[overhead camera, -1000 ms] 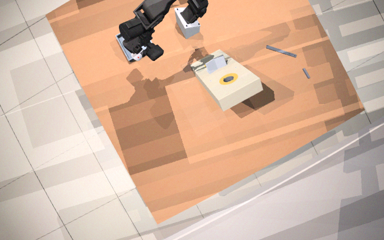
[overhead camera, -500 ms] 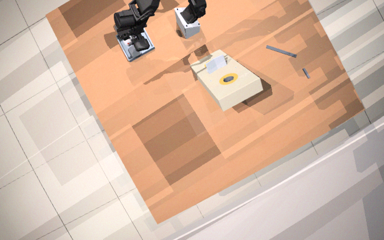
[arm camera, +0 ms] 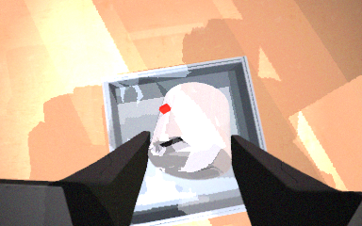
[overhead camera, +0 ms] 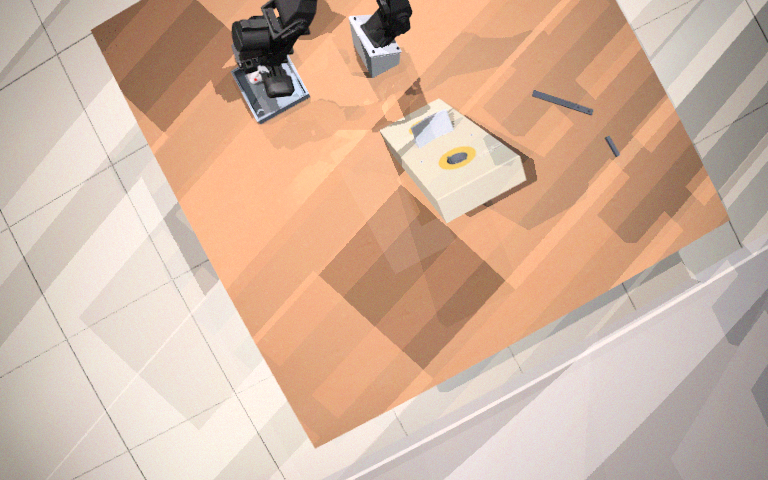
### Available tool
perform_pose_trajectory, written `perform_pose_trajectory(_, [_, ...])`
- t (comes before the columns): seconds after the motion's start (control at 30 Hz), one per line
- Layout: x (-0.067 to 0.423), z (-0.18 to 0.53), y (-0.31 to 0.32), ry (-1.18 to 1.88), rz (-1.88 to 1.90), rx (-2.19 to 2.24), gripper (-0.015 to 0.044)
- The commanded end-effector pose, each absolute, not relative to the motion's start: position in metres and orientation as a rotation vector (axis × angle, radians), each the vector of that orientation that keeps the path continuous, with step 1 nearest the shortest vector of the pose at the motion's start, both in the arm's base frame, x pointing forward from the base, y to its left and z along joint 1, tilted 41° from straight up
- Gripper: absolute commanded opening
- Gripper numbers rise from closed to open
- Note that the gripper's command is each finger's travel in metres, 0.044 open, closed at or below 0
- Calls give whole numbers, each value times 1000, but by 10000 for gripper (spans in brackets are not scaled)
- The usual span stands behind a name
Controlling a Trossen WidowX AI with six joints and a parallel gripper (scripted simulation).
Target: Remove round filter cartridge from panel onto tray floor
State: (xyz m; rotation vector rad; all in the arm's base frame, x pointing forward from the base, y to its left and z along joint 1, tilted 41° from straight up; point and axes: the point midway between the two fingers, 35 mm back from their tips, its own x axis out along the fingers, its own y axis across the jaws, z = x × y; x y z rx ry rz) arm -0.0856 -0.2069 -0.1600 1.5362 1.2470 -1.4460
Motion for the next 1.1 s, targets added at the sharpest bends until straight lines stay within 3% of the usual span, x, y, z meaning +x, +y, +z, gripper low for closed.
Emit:
perform_pose_trajectory(0.0, [-85, -172, -195, 1260, -1443, 1539, 0])
perform_pose_trajectory(0.37, [-79, -203, -164, 1261, -1443, 1539, 0])
perform_pose_trajectory(0.9, [-78, -200, -166, 1259, -1435, 1554, 420])
perform_pose_trajectory(1.07, [-81, -187, -180, 1260, -1434, 1554, 440])
